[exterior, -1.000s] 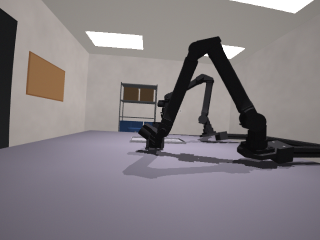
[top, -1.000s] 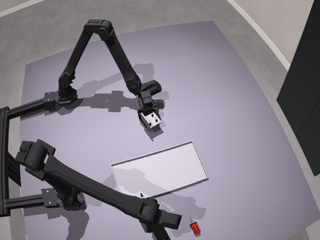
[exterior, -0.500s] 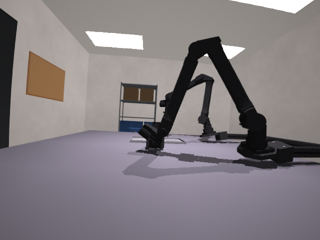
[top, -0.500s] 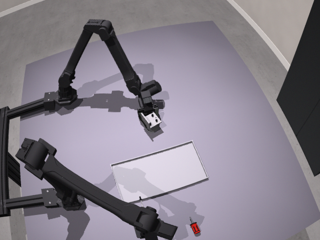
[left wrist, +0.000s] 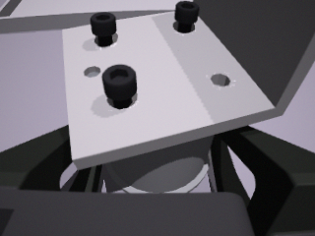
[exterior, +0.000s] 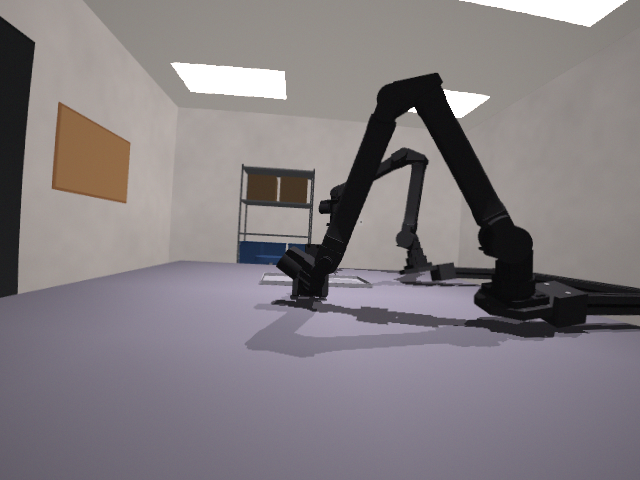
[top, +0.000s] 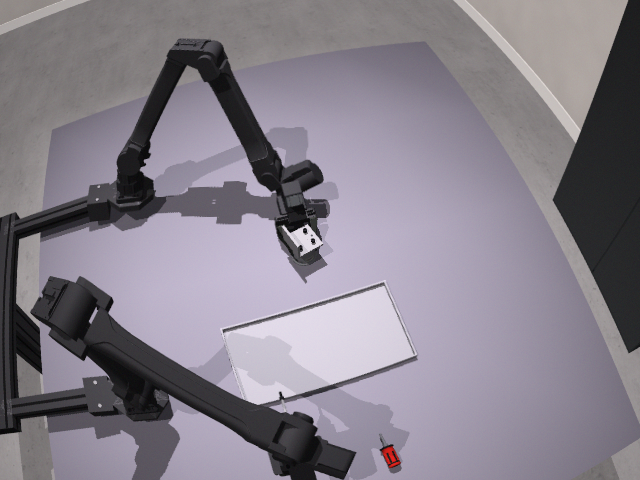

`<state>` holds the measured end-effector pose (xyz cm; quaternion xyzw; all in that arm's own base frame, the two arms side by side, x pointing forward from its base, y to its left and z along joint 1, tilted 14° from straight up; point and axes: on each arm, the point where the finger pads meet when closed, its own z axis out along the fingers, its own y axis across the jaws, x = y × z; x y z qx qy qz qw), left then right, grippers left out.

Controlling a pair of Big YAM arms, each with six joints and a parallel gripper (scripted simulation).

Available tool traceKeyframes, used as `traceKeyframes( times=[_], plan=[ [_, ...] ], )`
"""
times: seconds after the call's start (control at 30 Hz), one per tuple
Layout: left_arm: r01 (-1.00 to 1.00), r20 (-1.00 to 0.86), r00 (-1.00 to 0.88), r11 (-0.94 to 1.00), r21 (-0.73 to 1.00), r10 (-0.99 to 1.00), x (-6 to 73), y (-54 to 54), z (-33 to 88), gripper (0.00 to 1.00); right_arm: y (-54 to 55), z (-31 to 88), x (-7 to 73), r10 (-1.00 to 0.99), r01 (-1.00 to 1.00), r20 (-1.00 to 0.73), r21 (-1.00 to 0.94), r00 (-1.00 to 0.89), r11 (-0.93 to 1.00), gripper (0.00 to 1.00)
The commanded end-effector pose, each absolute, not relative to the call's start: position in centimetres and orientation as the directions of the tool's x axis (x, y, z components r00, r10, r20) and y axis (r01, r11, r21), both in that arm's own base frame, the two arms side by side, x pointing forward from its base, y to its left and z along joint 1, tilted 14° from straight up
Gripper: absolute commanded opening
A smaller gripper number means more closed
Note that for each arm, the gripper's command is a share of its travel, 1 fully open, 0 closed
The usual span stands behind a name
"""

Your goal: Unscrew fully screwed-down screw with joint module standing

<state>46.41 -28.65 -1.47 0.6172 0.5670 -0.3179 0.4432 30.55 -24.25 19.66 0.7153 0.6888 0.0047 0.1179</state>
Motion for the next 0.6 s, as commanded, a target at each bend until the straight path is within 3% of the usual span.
traceKeyframes(
  times=[0.0, 0.4, 0.57],
  plan=[
    [0.977, -0.893, 0.172, 0.045, 0.209, 0.415, 47.8, -28.6, -1.6, 0.59, -24.6, 23.7, 31.9, 0.978, 0.970, -0.199, 0.242, 0.059, -0.010, 0.42],
    [0.977, -0.893, 0.172, 0.045, 0.209, 0.415, 47.8, -28.6, -1.6, 0.59, -24.8, 17.8, 31.5, 0.985, 0.982, -0.163, 0.188, 0.053, -0.021, 0.42],
    [0.977, -0.893, 0.172, 0.045, 0.209, 0.415, 47.8, -28.6, -1.6, 0.59, -25.7, 21.3, 32.6, 0.975, 0.967, -0.211, 0.256, 0.066, -0.009, 0.42]
  ],
)
